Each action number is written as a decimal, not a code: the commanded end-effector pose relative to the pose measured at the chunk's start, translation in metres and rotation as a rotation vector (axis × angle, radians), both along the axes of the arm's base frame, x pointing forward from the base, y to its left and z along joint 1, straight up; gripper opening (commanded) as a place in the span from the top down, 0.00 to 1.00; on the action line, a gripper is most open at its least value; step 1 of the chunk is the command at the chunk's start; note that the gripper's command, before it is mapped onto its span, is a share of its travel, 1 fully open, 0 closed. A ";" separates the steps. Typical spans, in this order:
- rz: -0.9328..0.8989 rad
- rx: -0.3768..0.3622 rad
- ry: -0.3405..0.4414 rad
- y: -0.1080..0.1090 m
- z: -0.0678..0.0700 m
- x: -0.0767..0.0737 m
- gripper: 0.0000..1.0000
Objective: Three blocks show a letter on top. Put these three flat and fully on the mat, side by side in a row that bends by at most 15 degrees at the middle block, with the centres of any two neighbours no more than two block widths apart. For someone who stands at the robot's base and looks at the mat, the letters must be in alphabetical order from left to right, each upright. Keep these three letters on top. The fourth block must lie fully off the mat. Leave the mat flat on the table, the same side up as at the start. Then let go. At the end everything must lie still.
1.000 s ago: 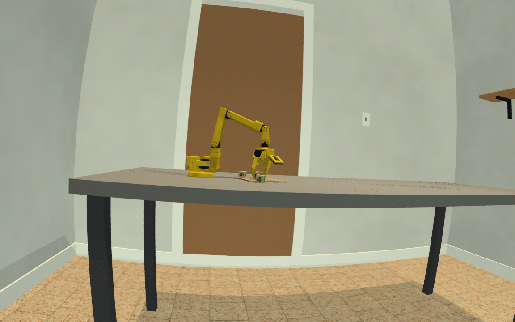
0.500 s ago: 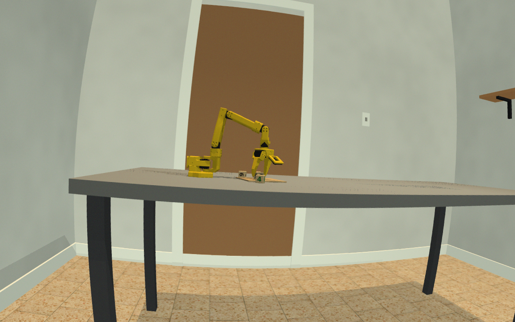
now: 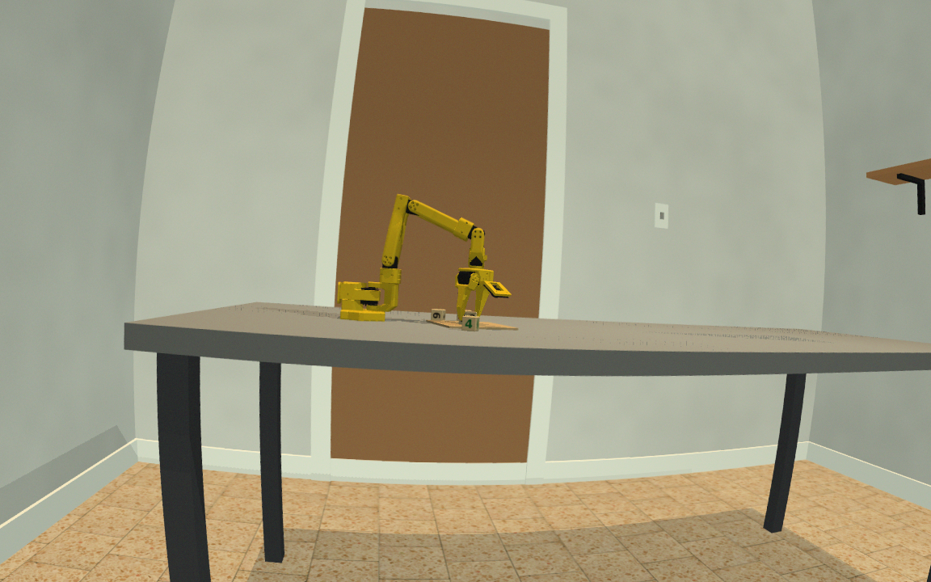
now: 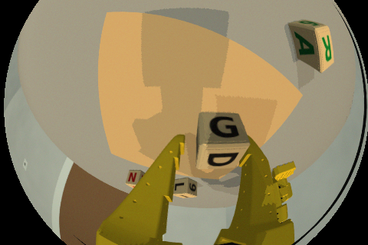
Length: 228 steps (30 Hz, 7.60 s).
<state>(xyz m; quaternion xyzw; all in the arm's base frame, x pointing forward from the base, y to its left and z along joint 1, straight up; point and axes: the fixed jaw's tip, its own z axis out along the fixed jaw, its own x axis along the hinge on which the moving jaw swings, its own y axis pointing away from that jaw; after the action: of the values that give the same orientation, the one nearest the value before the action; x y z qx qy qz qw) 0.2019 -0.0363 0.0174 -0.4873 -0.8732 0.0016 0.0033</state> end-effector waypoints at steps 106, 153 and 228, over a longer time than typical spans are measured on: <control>0.904 0.017 -0.065 0.165 0.049 -0.053 1.00; 1.145 0.025 -0.065 0.194 0.046 -0.090 1.00; 1.145 0.025 -0.065 0.196 0.022 -0.090 1.00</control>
<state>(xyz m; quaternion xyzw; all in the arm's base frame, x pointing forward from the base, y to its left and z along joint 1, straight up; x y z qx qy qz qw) 0.1089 0.1531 0.0315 0.0632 -0.9980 -0.0012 -0.0017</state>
